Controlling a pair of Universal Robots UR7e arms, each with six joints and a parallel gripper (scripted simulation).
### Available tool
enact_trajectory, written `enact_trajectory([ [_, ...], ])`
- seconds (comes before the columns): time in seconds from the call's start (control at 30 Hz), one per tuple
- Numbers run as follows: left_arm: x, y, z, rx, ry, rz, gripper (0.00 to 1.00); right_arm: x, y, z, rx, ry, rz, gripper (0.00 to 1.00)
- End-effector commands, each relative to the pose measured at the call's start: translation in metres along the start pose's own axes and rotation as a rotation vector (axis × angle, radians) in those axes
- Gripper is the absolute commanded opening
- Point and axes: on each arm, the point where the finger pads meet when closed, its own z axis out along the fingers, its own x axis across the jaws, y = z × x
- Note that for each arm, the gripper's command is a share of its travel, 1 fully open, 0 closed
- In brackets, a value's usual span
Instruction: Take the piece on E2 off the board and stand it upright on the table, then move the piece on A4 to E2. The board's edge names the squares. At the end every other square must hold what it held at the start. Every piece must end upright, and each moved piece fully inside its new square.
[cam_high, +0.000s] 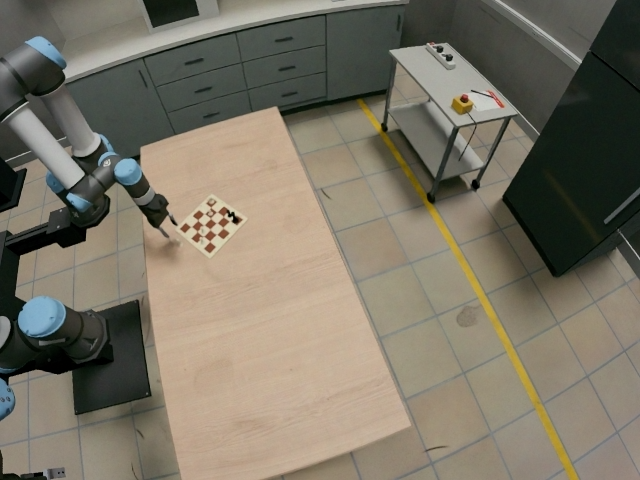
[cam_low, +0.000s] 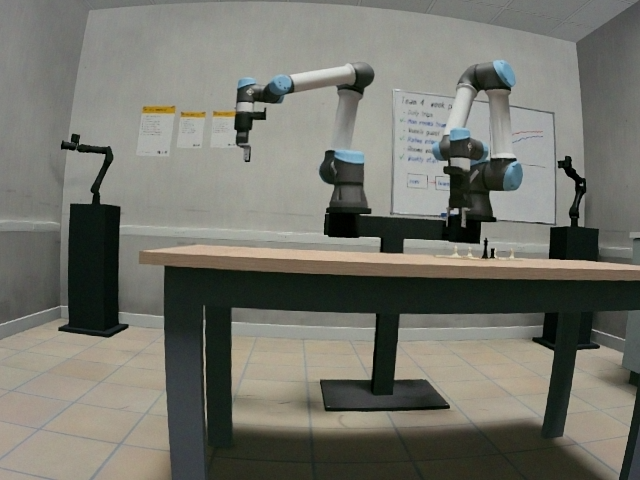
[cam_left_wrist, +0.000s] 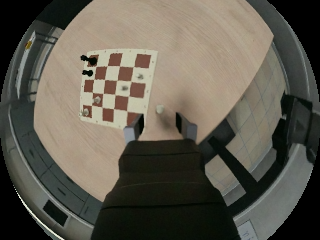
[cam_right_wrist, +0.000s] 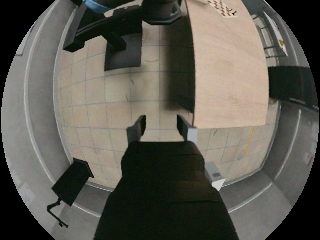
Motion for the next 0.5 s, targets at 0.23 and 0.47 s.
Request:
enact_trajectory([
  [0.23, -0.009, -0.01, -0.001, 0.001, 0.0, -0.138, 1.0, 0.0, 0.0, 0.0, -0.001, 0.0, 0.0, 1.0],
  [0.47, -0.016, -0.019, -0.002, 0.001, 0.0, -0.26, 1.0, 0.0, 0.0, 0.0, -0.001, 0.0, 0.0, 1.0],
])
